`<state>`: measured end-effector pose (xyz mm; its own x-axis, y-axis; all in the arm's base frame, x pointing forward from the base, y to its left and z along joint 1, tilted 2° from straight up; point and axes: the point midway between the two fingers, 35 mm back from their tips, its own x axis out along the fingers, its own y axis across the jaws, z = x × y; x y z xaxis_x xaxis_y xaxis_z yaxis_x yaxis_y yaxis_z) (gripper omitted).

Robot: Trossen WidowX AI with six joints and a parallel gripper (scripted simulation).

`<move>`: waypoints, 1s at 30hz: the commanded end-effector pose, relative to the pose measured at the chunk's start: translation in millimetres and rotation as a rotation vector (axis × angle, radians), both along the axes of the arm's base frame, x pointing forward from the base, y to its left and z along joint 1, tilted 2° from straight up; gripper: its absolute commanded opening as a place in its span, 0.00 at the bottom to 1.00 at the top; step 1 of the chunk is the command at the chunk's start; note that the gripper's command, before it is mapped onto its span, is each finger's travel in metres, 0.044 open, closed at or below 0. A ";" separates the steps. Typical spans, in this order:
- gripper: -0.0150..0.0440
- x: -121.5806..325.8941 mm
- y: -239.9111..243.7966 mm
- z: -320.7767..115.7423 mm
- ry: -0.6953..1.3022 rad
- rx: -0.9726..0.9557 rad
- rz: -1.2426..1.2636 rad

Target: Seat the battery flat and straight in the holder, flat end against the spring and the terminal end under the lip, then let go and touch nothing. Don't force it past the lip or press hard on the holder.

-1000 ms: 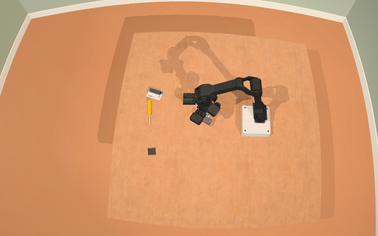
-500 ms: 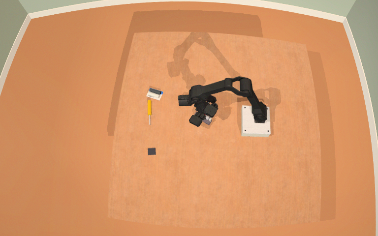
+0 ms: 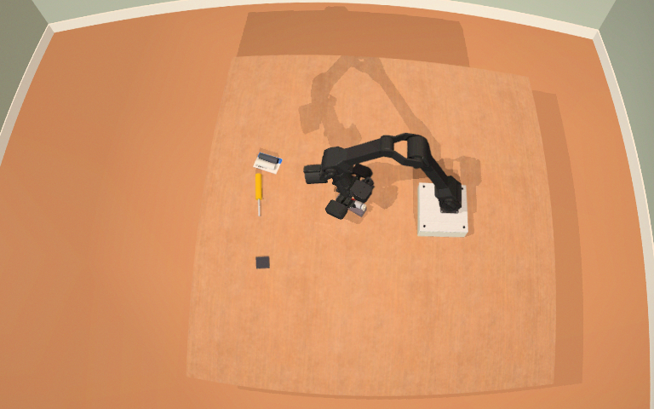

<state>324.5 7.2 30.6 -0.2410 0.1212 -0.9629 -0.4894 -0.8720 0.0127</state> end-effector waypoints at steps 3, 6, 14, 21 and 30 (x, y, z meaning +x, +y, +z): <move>0.37 2.6 -1.0 -4.0 0.040 0.023 0.003; 0.37 3.5 -1.5 -5.2 0.058 0.033 0.003; 0.37 5.6 -2.8 -8.5 0.107 0.058 0.002; 0.37 7.2 -3.8 -11.3 0.147 0.080 0.001; 0.37 8.4 -4.6 -13.4 0.179 0.094 0.002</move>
<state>331.7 2.3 18.7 -0.4000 0.2027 -0.8938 -0.4882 -0.8725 0.0206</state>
